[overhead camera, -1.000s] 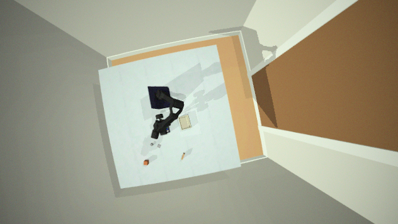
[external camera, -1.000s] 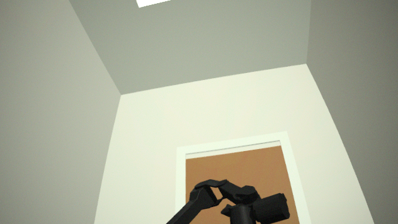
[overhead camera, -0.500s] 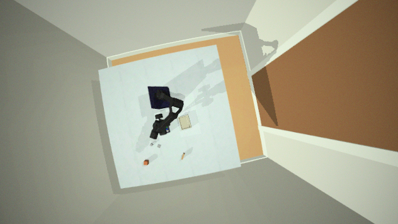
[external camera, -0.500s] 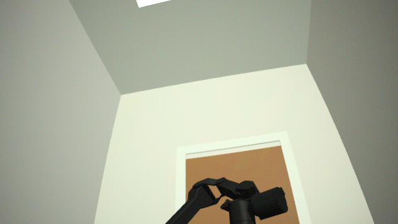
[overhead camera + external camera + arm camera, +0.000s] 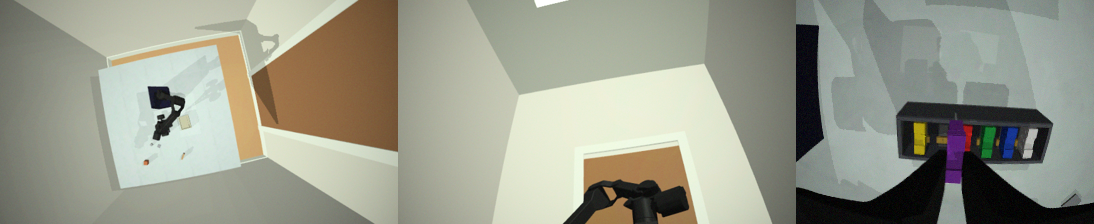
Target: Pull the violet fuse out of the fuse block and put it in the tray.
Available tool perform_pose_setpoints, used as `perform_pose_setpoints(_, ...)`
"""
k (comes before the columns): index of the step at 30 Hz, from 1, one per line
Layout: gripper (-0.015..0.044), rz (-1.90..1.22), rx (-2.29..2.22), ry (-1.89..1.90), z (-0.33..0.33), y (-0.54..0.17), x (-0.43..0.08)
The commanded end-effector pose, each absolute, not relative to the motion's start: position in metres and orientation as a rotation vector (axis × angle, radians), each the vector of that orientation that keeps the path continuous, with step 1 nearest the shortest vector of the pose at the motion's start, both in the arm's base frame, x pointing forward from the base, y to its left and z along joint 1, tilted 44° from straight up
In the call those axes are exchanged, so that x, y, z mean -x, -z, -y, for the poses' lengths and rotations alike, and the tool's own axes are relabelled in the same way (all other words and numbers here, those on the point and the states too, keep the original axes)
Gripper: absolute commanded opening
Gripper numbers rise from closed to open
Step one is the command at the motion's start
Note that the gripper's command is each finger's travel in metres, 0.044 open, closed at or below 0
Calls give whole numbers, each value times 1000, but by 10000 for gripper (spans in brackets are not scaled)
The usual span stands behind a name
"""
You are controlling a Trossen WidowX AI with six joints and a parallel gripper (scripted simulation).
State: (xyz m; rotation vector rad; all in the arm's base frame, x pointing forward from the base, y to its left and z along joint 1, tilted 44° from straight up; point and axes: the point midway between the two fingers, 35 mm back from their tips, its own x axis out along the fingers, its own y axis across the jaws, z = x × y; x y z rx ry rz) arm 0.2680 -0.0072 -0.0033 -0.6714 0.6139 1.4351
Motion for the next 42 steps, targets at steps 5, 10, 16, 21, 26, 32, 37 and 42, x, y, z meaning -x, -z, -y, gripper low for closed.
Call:
perform_pose_setpoints(5,0,-616,688,-1425,-25,-32,-289)
perform_pose_setpoints(10,0,-613,688,-1423,-49,-56,-296)
perform_pose_setpoints(16,0,-603,682,-1425,-81,-85,-298)
perform_pose_setpoints(21,0,-589,670,-1431,-108,-111,-295)
perform_pose_setpoints(26,0,-584,665,-1434,-116,-119,-294)
perform_pose_setpoints(32,0,-584,665,-1434,-121,-114,-294)
perform_pose_setpoints(37,0,-584,665,-1434,-127,-108,-295)
perform_pose_setpoints(42,0,-584,665,-1434,-132,-102,-296)
